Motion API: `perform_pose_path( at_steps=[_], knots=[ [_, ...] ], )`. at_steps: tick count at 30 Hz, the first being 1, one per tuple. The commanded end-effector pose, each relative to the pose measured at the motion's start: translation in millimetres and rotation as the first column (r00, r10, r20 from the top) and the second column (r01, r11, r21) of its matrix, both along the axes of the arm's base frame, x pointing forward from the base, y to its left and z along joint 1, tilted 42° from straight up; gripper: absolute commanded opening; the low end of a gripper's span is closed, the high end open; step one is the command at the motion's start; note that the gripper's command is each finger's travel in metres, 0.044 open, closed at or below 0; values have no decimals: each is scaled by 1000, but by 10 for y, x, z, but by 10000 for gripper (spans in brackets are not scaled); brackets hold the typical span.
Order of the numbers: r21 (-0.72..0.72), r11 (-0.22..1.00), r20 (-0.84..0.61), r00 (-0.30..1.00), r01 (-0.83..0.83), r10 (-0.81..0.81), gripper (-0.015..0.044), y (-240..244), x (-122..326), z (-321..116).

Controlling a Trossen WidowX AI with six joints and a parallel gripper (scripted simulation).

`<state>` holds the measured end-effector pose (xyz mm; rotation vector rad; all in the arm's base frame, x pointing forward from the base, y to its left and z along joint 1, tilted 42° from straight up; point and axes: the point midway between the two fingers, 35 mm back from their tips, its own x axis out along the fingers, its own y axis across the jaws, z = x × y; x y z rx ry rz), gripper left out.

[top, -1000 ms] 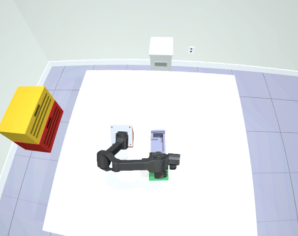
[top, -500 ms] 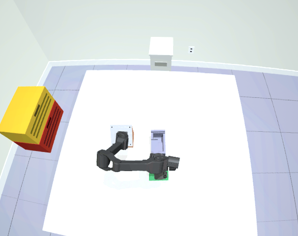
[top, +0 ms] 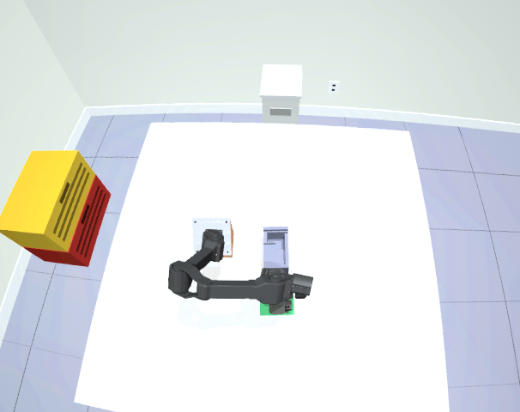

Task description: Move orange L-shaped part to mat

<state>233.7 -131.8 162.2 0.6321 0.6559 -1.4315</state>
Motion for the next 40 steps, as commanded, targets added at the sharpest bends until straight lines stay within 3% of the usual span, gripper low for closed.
perform_pose_path(
  at_steps=[1,11,17,40],
  knots=[
    [0,1000,0,1000,0,0,131,0,1,1],
    [10,1000,-1,1000,-2,2,394,279,29,280],
    [6,1000,-3,1000,-4,4,400,600,-23,646],
    [12,1000,8,1000,-15,15,400,568,0,602]
  ],
)
